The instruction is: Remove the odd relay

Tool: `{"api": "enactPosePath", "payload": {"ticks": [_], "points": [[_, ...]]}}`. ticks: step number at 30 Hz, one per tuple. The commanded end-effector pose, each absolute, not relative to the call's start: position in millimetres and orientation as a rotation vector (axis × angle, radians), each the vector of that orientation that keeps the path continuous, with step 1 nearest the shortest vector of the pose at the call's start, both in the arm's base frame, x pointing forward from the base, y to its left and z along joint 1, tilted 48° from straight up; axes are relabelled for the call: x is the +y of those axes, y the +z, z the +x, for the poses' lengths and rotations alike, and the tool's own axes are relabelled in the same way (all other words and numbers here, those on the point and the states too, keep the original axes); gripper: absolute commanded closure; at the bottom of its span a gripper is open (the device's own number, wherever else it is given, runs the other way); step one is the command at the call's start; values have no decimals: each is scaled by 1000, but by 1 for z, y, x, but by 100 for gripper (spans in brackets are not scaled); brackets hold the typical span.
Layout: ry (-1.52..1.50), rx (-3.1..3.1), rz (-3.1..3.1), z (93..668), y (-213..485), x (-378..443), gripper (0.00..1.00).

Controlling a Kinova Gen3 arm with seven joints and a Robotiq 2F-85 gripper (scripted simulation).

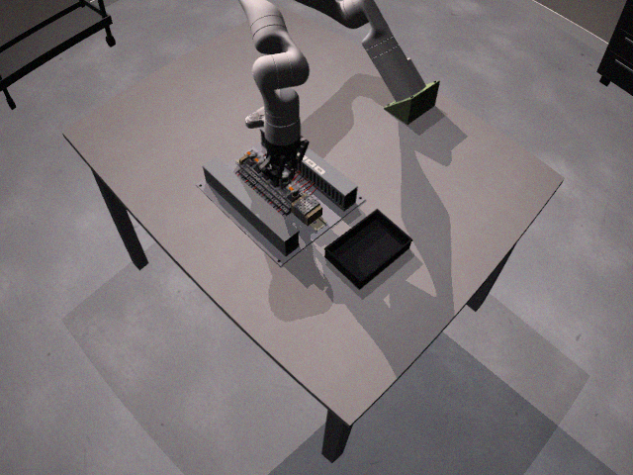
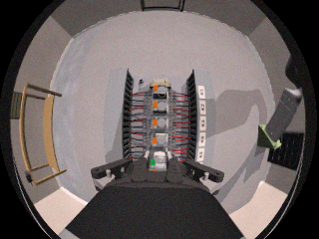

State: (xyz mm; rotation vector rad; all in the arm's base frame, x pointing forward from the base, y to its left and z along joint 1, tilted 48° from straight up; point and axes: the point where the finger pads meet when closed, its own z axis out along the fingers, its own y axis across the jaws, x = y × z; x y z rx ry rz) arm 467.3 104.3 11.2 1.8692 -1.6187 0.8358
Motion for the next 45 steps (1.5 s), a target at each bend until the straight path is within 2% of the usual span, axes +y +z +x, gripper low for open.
{"api": "enactPosePath", "payload": {"ticks": [1, 45], "points": [[832, -1615, 1873, 466, 14, 108, 100], [832, -1615, 1873, 466, 18, 112, 100]]}}
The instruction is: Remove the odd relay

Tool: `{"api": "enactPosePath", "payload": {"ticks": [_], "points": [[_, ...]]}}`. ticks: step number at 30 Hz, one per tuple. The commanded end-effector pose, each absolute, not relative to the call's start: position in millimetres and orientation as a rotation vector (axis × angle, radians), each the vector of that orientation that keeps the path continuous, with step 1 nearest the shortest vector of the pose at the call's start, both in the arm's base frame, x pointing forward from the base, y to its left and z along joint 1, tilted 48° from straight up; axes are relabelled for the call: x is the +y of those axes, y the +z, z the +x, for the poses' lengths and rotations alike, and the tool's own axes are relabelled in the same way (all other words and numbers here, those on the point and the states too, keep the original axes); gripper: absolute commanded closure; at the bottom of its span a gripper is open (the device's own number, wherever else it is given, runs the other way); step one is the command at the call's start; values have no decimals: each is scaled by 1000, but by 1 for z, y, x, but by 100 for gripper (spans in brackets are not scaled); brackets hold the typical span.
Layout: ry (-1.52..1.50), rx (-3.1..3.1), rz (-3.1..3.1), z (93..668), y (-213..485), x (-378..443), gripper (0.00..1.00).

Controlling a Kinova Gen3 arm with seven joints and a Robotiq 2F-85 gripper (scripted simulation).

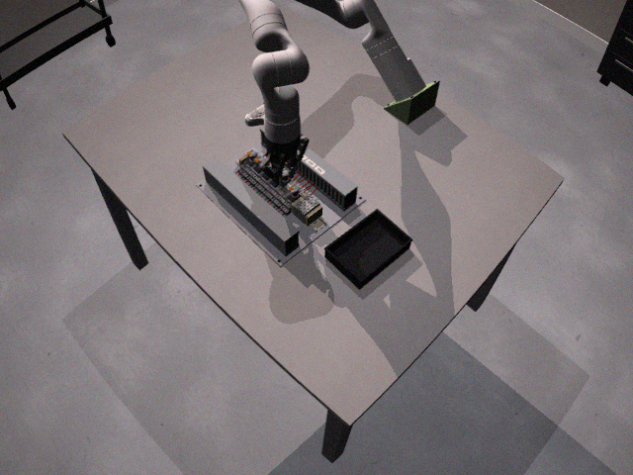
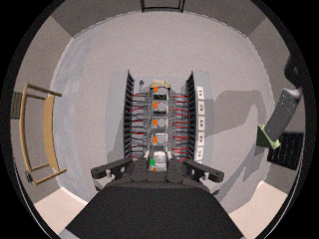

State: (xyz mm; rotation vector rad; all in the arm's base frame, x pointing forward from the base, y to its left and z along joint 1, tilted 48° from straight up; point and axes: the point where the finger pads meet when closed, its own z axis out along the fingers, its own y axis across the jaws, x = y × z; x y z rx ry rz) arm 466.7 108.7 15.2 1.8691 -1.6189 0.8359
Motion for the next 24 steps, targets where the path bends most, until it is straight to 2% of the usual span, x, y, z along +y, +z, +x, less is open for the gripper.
{"api": "enactPosePath", "payload": {"ticks": [1, 24], "points": [[832, -1615, 1873, 466, 18, 112, 100], [832, -1615, 1873, 461, 38, 135, 100]]}}
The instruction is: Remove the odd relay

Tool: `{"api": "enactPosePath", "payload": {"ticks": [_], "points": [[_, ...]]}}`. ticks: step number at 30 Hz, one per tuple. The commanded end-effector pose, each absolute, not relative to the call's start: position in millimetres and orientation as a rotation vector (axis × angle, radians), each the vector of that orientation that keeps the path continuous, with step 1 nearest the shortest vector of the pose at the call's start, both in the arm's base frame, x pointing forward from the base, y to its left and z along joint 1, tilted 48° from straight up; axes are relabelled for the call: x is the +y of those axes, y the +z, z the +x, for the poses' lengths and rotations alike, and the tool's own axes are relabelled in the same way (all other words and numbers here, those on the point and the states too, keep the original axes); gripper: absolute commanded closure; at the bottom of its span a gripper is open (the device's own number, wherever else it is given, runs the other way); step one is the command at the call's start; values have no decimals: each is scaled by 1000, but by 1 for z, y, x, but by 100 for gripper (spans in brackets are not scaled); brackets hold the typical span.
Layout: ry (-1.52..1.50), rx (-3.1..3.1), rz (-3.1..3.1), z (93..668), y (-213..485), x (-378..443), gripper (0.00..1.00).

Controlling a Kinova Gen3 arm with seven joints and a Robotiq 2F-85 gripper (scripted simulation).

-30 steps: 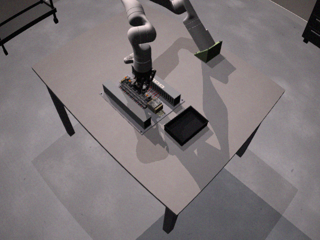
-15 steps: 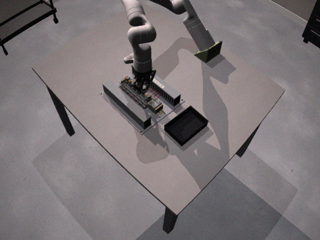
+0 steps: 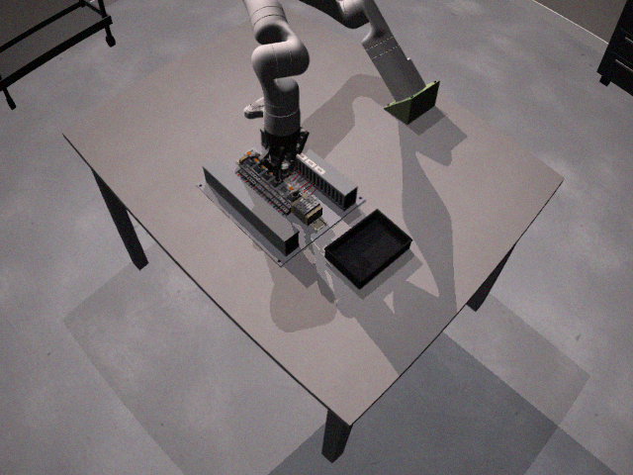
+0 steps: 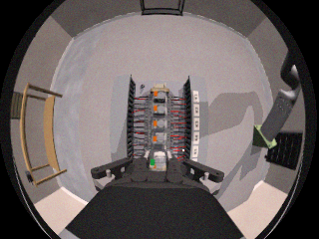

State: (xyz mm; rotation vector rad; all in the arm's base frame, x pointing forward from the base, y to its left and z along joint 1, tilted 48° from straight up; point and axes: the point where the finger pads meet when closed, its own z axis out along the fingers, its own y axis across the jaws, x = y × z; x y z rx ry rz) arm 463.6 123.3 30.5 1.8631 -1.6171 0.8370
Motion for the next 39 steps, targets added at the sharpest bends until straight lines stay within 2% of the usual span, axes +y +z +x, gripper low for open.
{"api": "enactPosePath", "payload": {"ticks": [1, 39], "points": [[832, -1615, 1873, 461, 41, 138, 100], [832, -1615, 1873, 458, 54, 152, 100]]}}
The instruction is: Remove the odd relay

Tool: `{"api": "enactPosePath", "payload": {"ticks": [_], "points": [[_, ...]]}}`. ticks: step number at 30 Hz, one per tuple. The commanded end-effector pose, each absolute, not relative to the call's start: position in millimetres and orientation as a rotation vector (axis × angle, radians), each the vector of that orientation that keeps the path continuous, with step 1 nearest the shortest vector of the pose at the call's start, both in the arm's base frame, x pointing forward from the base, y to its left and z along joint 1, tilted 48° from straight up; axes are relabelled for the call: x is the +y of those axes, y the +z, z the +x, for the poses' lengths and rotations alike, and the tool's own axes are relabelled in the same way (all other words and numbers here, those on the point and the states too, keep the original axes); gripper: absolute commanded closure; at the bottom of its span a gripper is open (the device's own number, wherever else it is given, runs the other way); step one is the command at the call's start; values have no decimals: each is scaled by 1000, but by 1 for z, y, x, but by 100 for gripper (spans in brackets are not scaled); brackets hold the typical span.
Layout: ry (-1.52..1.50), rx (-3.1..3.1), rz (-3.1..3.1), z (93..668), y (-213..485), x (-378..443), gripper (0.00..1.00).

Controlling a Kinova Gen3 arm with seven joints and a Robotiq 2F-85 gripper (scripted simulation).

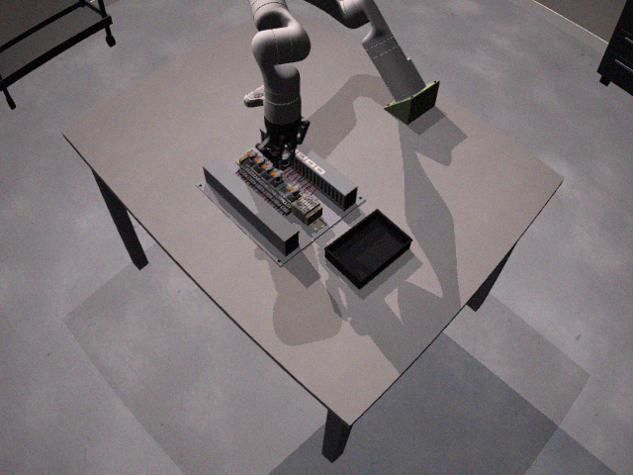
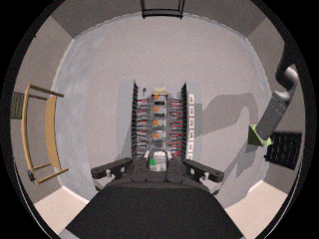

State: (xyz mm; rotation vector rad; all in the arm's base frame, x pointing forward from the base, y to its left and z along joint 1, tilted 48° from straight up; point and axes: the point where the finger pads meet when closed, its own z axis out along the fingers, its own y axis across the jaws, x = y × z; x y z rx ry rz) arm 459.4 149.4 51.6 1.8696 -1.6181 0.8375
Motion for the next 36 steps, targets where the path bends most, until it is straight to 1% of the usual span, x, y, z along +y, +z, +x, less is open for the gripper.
{"api": "enactPosePath", "payload": {"ticks": [1, 23, 36], "points": [[832, -1615, 1873, 458, 54, 152, 100], [832, -1615, 1873, 456, 47, 158, 100], [832, -1615, 1873, 442, 4, 196, 100]]}}
